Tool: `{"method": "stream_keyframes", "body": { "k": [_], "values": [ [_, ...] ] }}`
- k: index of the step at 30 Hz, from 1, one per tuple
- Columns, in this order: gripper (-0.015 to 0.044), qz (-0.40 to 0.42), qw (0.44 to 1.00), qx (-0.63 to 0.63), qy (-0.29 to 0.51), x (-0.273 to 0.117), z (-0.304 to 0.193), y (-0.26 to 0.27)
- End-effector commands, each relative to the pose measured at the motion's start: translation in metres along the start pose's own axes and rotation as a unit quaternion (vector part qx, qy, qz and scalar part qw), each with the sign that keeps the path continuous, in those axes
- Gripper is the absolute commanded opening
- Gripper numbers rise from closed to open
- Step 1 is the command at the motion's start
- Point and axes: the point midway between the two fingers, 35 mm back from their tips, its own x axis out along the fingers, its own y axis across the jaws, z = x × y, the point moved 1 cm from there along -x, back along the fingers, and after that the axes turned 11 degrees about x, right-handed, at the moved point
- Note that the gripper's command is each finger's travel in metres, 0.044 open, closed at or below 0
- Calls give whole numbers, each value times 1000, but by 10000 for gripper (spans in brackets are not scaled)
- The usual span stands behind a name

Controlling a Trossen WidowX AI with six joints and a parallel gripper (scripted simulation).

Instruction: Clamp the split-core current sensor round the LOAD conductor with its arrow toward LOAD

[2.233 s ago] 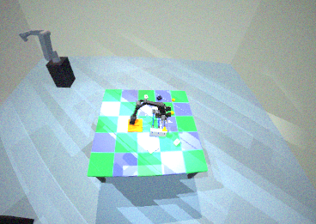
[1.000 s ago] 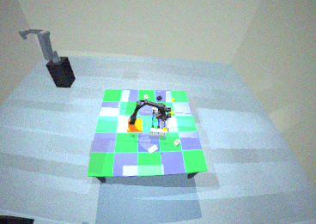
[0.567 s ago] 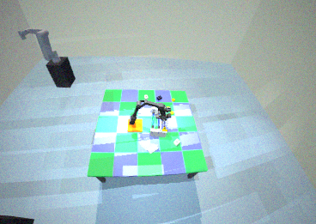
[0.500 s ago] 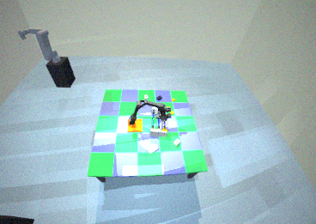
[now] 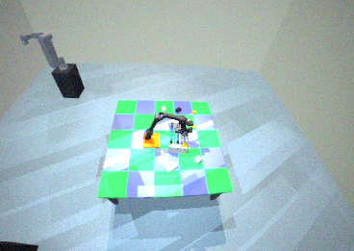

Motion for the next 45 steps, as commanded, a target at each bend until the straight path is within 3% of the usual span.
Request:
{"method": "stream_keyframes", "body": {
  "k": [1, 14, 31, 38, 42, 45],
  "values": [
    [0, -17, 1000, 0, -1, -1, -1, 4],
    [0, -81, 997, 2, -14, 3, -3, 12],
    [440, -67, 998, 2, -13, 3, -2, 10],
    [440, -67, 998, 2, -13, 3, -2, 10],
    [440, -77, 997, 2, -13, 38, -2, 5],
    [440, -78, 997, 2, -13, 41, -2, 5]
  ]
}}
